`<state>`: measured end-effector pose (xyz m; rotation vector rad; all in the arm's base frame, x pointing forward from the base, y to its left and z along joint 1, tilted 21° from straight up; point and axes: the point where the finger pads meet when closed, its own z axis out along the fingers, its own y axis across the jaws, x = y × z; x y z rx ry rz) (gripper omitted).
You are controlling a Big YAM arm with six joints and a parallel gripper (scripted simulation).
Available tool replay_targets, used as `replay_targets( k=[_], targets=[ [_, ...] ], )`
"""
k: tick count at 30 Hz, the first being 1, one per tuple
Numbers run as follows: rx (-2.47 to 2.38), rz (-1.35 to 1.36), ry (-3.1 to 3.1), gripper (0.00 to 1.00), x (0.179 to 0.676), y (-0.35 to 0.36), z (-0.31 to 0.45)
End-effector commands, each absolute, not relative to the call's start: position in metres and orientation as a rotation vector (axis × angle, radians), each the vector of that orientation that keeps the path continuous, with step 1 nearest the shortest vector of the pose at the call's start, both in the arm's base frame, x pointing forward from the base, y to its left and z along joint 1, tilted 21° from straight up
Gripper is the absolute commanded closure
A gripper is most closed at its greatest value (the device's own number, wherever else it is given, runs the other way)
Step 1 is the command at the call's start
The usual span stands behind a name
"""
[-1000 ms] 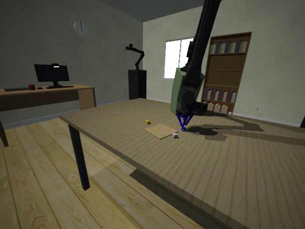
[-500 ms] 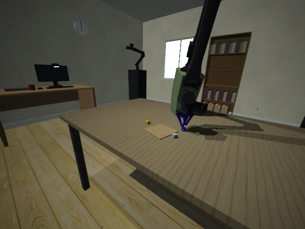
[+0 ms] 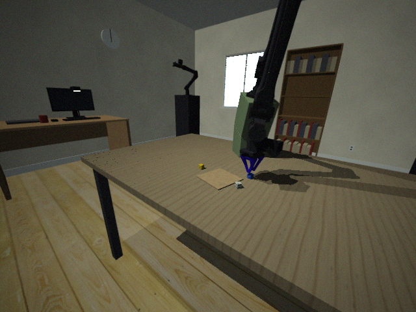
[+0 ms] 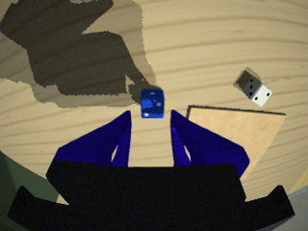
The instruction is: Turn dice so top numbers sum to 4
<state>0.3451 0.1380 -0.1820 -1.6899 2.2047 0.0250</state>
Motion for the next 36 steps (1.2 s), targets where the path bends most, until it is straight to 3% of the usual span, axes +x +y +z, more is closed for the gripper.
replay_targets(
  k=[1,36],
  targets=[
    [-1.677,0.02,2.194,0.66,0.3514,0.1445,-0.1775],
    [-1.68,0.023,2.201,0.66,0.3494,0.1437,-0.1765]
  ],
)
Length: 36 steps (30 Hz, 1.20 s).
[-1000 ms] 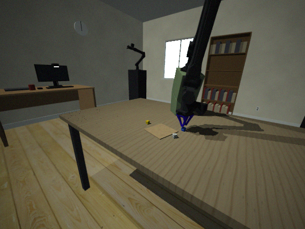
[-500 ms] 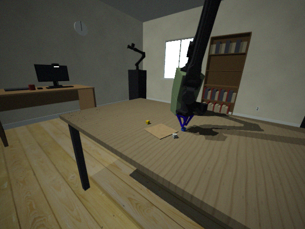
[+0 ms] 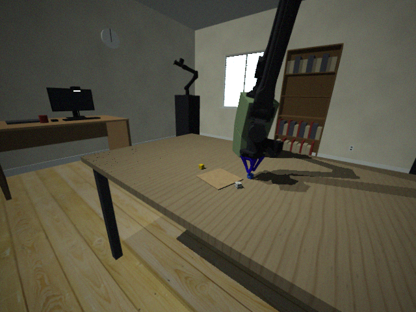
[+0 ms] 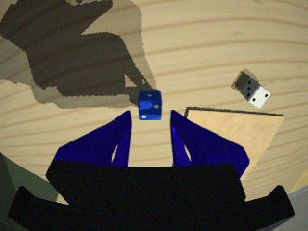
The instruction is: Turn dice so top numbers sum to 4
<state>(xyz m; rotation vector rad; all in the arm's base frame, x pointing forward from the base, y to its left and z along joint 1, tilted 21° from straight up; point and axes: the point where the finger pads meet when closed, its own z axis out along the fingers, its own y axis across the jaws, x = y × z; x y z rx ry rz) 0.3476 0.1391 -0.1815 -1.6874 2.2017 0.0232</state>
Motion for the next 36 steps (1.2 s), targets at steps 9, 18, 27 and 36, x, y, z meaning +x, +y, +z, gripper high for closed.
replay_targets(
  k=[9,18,27,36],
  targets=[
    [-1.68,0.023,2.201,0.66,0.3494,0.1437,-0.1765],
    [-1.681,0.024,2.201,0.66,0.3458,0.1427,-0.1781],
    [-1.681,0.024,2.202,0.66,0.3449,0.1422,-0.1786],
    [-1.681,0.024,2.202,0.66,0.3449,0.1422,-0.1786]
  ],
)
